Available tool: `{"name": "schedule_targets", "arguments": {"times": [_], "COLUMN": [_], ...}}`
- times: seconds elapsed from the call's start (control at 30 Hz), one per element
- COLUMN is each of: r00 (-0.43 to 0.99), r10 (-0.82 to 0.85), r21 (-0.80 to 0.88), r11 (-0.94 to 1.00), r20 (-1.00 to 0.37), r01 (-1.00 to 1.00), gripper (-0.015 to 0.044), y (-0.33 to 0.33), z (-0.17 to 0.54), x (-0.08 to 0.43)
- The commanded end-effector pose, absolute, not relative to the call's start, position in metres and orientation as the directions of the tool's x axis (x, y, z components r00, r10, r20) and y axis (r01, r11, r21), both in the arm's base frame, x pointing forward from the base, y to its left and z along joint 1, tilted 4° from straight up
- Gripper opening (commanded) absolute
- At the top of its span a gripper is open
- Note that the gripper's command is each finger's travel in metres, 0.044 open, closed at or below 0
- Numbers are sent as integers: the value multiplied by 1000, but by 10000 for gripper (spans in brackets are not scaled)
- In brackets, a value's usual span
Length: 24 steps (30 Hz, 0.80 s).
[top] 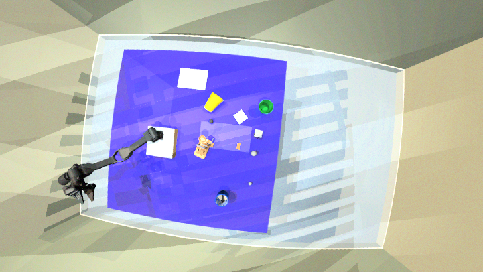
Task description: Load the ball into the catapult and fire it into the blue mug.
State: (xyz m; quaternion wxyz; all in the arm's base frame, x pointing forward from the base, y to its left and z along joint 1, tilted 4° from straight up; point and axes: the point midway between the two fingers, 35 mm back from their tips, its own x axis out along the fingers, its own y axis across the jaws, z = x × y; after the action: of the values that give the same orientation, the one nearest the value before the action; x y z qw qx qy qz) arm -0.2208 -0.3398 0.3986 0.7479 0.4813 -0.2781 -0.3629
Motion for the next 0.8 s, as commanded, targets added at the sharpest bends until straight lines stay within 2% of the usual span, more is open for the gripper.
{"name": "schedule_targets", "arguments": {"times": [0.0,0.17,0.63,0.77], "r00": [583,599,610,622], "r10": [-810,-789,-749,-716], "r21": [922,917,639,581], "r11": [275,329,606,665], "r20": [69,137,259,317], "r01": [273,225,474,469], "gripper": [426,440,440,440], "y": [-340,-334,-259,-246], "z": [399,422,510,522], "x": [-220,-204,-146,-137]}}
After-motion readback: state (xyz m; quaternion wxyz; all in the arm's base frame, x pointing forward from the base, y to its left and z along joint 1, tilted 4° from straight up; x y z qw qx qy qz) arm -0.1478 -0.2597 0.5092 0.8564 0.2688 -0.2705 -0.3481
